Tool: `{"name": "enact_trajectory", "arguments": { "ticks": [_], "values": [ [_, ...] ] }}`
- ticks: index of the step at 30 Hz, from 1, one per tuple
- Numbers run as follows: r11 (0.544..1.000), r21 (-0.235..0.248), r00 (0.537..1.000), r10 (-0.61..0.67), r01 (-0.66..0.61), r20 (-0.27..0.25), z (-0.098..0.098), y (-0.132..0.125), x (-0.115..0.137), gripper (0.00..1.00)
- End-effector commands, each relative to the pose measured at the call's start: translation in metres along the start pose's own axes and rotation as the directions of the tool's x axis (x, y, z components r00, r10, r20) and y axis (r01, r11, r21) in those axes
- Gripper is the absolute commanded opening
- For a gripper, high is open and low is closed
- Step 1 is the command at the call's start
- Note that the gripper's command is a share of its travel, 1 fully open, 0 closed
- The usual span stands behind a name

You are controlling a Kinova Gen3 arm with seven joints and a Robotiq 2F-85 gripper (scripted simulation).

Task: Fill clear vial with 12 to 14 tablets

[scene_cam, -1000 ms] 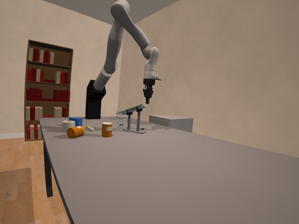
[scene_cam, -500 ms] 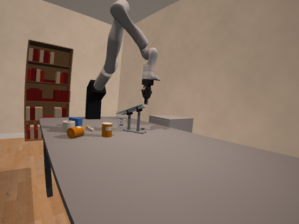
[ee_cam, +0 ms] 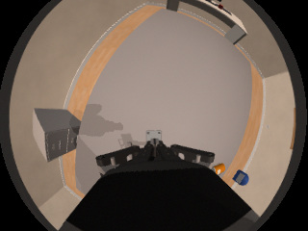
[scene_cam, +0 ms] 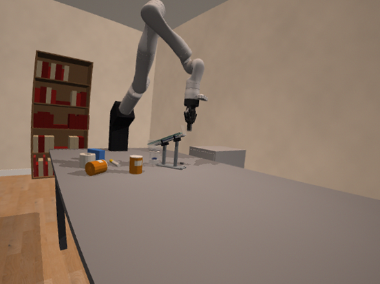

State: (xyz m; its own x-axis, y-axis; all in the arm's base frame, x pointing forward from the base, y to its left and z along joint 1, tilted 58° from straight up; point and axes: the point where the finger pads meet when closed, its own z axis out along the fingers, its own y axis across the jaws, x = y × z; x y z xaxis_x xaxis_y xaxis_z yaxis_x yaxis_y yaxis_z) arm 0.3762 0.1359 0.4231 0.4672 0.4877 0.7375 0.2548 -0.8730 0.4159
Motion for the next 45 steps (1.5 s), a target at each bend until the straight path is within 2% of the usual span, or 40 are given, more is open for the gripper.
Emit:
{"name": "enact_trajectory", "arguments": {
  "ticks": [1,12,19,26,30,38,45],
  "values": [
    [1.0,0.0,1.0,0.0,0.0,-0.001,0.0,0.0,0.0,0.0],
    [1.0,0.0,1.0,0.0,0.0,-0.001,0.0,0.0,0.0,0.0],
    [1.0,0.0,1.0,0.0,0.0,-0.001,0.009,0.0,-0.022,0.0],
    [1.0,0.0,1.0,0.0,0.0,-0.001,0.011,0.0,-0.026,0.0],
    [1.0,0.0,1.0,0.0,0.0,-0.001,0.009,0.0,-0.023,0.0],
    [1.0,0.0,1.0,0.0,0.0,-0.001,0.0,0.0,-0.001,0.0],
    [1.0,0.0,1.0,0.0,0.0,-0.001,0.0,0.0,0.0,0.0]
  ]
}}
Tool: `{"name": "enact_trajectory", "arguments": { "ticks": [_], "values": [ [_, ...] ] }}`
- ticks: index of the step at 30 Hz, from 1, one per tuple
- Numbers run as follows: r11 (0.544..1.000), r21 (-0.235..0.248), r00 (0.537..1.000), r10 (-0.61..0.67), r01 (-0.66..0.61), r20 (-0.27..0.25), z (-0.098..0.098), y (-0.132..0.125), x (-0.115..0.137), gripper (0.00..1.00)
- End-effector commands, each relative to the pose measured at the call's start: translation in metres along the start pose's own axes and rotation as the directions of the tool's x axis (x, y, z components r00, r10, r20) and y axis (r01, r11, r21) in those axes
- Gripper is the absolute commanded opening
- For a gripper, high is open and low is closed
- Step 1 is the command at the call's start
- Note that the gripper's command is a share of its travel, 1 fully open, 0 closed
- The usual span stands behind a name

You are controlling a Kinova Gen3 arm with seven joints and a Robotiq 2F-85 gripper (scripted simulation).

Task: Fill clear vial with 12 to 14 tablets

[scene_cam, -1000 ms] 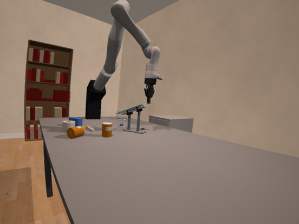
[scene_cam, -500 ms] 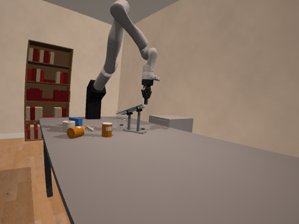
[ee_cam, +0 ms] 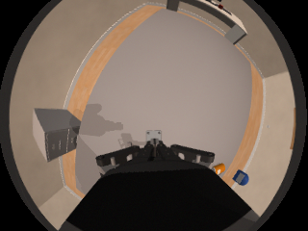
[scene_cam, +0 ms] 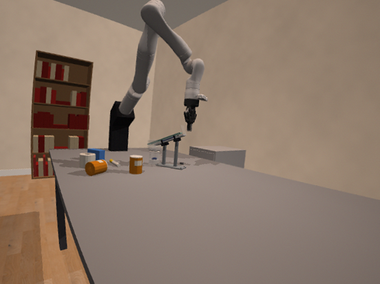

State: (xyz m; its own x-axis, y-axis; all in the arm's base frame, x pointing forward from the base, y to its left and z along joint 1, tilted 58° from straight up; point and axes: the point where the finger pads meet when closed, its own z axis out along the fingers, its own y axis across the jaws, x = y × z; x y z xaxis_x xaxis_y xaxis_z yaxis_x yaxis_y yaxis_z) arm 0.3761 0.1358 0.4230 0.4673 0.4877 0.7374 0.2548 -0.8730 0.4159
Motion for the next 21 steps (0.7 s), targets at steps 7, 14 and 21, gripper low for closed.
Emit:
{"name": "enact_trajectory", "arguments": {
  "ticks": [7,14,21],
  "values": [
    [1.0,0.0,1.0,0.0,0.0,-0.001,0.001,0.0,-0.001,0.0],
    [1.0,0.0,1.0,0.0,0.0,-0.001,0.008,0.0,-0.018,0.0],
    [1.0,0.0,1.0,0.0,0.0,-0.001,0.011,0.0,-0.027,0.0]
  ]
}}
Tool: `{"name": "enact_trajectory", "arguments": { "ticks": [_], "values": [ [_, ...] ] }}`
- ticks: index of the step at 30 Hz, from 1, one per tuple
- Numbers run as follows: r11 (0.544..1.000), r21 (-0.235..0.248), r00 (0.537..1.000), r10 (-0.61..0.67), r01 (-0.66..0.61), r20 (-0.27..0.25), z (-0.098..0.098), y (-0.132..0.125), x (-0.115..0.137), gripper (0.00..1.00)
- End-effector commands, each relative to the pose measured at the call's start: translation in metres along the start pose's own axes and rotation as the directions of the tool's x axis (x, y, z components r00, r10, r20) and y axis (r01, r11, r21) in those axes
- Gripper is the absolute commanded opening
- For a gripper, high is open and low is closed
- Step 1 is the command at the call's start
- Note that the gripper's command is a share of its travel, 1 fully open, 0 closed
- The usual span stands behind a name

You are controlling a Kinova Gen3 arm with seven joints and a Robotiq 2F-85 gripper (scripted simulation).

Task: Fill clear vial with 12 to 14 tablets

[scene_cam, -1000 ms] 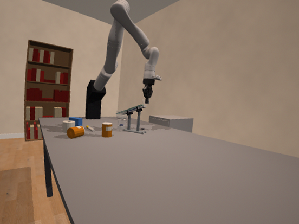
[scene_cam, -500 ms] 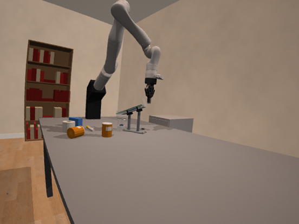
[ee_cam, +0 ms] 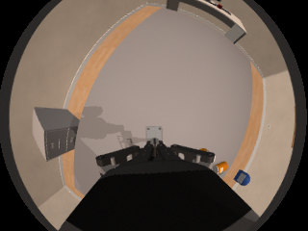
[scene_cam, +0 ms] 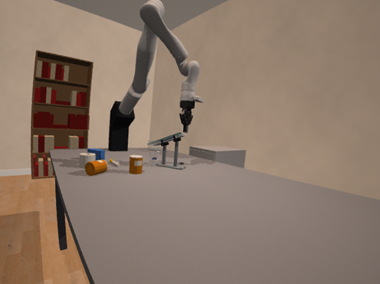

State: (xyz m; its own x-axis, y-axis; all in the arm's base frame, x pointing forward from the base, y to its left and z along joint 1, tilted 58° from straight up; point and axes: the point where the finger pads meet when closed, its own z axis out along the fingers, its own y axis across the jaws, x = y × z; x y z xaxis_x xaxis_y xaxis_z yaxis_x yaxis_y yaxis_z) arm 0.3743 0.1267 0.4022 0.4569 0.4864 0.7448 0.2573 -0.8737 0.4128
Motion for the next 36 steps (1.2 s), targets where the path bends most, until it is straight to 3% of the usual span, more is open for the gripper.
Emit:
{"name": "enact_trajectory", "arguments": {
  "ticks": [1,13,22,27,36],
  "values": [
    [1.0,-0.003,1.0,-0.001,0.001,0.012,0.001,0.001,-0.005,0.0],
    [1.0,-0.003,1.0,-0.001,0.001,0.012,-0.009,0.001,0.02,0.0],
    [1.0,-0.003,1.0,-0.001,0.001,0.012,-0.01,0.001,0.021,0.0],
    [1.0,-0.003,1.0,-0.001,0.001,0.012,-0.009,0.001,0.019,0.0],
    [1.0,-0.003,1.0,-0.001,0.001,0.012,0.002,0.001,-0.006,0.0]
  ]
}}
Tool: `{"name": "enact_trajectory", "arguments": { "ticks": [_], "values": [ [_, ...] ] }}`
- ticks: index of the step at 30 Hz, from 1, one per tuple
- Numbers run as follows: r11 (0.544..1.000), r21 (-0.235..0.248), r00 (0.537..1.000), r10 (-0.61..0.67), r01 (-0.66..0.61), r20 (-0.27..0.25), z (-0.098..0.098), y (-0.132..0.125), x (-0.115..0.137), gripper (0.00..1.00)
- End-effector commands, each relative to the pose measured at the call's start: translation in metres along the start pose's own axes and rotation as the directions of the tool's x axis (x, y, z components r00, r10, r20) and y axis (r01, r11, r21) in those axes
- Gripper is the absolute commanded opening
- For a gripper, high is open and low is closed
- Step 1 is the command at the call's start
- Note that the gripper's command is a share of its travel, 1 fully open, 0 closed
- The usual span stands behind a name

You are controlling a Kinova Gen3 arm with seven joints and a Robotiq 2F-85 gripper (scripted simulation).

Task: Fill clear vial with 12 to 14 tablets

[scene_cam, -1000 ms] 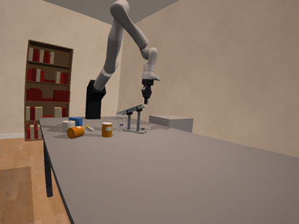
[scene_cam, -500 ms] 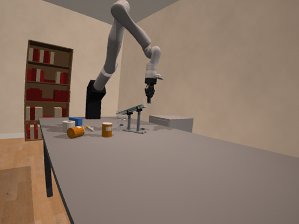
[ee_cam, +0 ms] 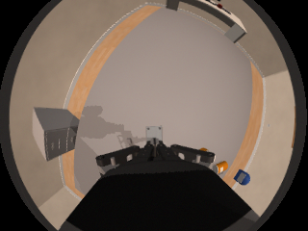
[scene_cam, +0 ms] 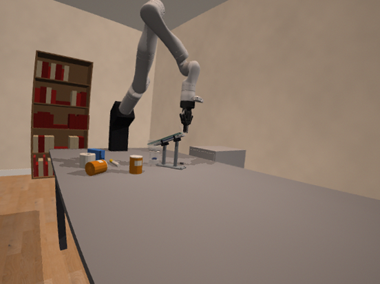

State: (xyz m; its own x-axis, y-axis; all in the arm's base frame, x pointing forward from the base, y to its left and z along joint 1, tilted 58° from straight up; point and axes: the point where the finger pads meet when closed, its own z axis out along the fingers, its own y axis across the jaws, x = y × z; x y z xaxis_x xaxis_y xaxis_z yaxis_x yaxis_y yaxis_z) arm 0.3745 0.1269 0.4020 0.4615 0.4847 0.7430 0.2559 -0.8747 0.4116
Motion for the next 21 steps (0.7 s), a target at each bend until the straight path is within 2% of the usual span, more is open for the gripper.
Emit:
{"name": "enact_trajectory", "arguments": {
  "ticks": [1,7,15,21],
  "values": [
    [1.0,-0.003,1.0,-0.003,0.003,0.007,0.002,0.001,-0.007,0.0],
    [1.0,-0.003,1.0,-0.003,0.003,0.007,0.001,0.001,-0.006,0.0],
    [1.0,-0.003,1.0,-0.003,0.003,0.007,-0.009,0.001,0.018,0.0],
    [1.0,-0.003,1.0,-0.003,0.003,0.007,-0.01,0.001,0.021,0.0]
  ]
}}
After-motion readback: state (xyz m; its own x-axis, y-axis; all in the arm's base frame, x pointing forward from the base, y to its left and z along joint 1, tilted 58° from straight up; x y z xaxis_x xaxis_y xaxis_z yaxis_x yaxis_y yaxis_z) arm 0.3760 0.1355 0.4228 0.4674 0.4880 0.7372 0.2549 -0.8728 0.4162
